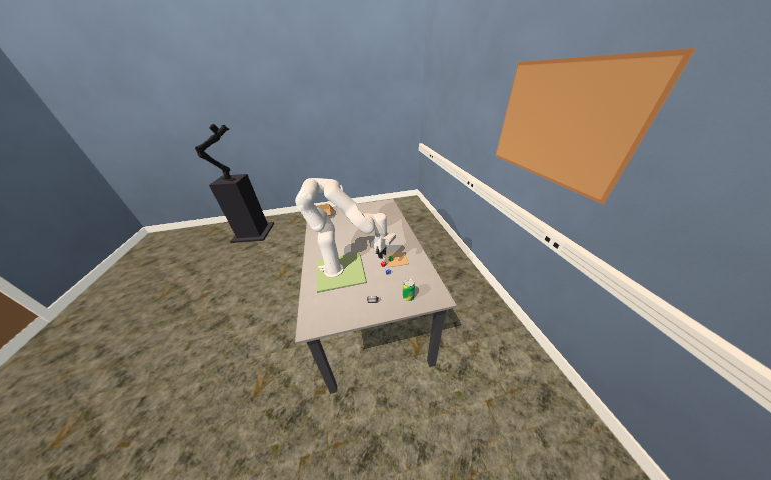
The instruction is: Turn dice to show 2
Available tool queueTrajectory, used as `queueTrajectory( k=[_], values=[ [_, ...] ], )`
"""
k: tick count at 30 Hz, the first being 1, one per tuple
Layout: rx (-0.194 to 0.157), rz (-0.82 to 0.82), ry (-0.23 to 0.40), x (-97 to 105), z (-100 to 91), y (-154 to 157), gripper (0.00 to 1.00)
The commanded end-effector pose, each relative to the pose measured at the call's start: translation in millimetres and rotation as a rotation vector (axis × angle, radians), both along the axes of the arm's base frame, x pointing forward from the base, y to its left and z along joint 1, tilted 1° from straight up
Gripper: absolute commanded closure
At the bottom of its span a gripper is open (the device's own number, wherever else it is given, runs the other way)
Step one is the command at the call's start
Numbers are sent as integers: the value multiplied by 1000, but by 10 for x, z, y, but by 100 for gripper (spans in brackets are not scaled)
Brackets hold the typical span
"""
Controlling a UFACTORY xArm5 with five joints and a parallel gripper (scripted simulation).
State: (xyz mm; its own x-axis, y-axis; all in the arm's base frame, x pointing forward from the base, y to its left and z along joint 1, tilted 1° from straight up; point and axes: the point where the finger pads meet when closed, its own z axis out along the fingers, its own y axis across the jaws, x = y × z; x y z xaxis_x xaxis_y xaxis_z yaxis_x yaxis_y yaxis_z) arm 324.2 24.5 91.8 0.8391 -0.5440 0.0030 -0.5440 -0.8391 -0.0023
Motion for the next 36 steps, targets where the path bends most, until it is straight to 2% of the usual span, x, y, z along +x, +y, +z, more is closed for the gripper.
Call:
queueTrajectory(
  k=[1, 20, 36],
  values=[
    [0, 0, -3, 12, 10, 1, 58],
    [0, 0, -3, 12, -4, 1, 58],
    [0, 0, -3, 13, -142, -1, 58]
  ],
)
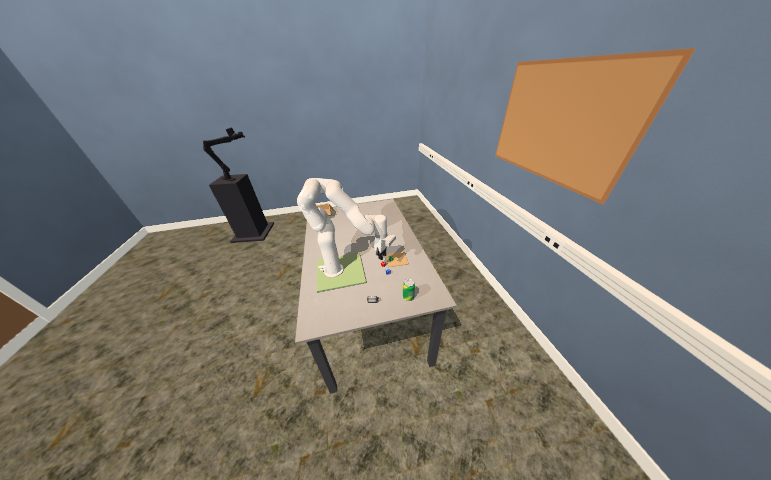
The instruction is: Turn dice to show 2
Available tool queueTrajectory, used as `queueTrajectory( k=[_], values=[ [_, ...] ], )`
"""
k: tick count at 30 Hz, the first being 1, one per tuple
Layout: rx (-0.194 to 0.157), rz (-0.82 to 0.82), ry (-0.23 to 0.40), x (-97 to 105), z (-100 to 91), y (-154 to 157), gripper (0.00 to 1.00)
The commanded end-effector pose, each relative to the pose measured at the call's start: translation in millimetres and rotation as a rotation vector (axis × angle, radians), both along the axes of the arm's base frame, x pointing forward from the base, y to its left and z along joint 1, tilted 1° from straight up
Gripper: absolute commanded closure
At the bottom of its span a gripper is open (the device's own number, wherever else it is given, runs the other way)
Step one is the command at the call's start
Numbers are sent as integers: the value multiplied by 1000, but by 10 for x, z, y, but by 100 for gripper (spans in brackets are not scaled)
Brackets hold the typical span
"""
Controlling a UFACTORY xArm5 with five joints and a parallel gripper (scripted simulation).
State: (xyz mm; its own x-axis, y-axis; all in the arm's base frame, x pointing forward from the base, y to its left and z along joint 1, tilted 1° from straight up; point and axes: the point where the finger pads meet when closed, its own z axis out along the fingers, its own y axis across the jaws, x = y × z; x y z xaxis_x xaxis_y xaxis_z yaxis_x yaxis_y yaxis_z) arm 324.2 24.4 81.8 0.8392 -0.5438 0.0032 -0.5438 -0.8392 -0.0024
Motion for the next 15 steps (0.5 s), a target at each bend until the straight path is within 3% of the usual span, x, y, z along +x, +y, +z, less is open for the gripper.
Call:
queueTrajectory(
  k=[1, 15],
  values=[
    [0, 0, -3, 13, -57, 0, 58],
    [0, 0, -3, 14, -246, -2, 58]
  ],
)
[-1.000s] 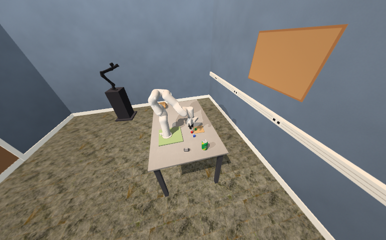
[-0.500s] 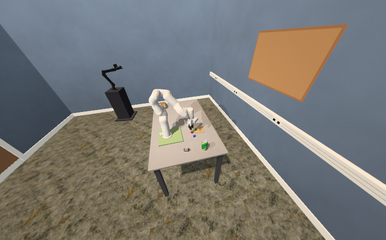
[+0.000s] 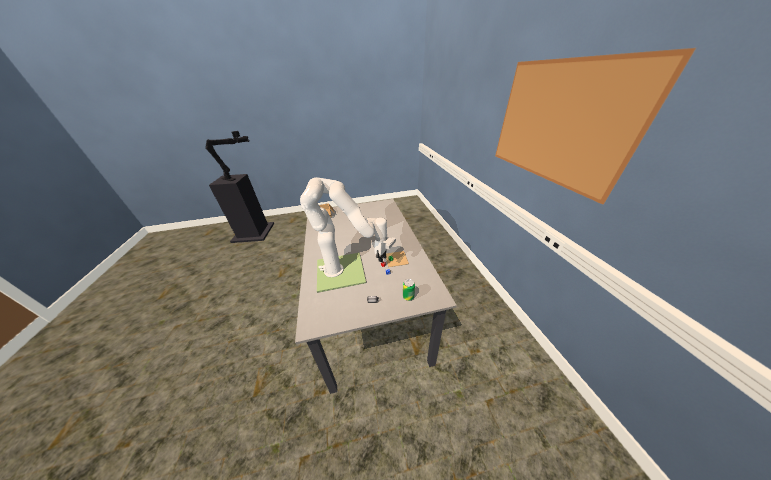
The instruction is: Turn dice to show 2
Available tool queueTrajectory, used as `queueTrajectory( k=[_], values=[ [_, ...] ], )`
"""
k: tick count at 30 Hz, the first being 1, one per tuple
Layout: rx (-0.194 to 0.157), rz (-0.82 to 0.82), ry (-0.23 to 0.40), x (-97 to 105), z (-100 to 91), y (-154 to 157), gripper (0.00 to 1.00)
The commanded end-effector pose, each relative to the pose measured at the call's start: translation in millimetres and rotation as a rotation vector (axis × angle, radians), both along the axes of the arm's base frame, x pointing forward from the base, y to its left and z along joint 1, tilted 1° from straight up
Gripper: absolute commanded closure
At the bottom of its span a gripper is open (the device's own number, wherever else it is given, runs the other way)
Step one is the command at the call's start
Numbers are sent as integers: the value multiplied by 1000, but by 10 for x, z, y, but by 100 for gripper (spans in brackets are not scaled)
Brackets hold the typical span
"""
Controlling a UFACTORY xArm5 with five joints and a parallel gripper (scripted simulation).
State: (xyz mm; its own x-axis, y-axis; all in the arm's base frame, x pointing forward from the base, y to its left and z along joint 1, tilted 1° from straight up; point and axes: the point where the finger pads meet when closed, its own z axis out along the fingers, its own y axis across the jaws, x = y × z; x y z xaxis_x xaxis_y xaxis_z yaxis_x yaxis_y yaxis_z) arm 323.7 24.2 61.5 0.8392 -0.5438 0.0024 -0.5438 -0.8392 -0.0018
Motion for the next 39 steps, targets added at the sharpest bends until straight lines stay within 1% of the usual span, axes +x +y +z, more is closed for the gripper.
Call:
queueTrajectory(
  k=[1, 13, 39],
  values=[
    [0, 0, -4, 19, -58, 1, 58],
    [0, 0, -4, 20, -183, 0, 58],
    [0, 0, -4, 20, -207, -1, 58]
  ],
)
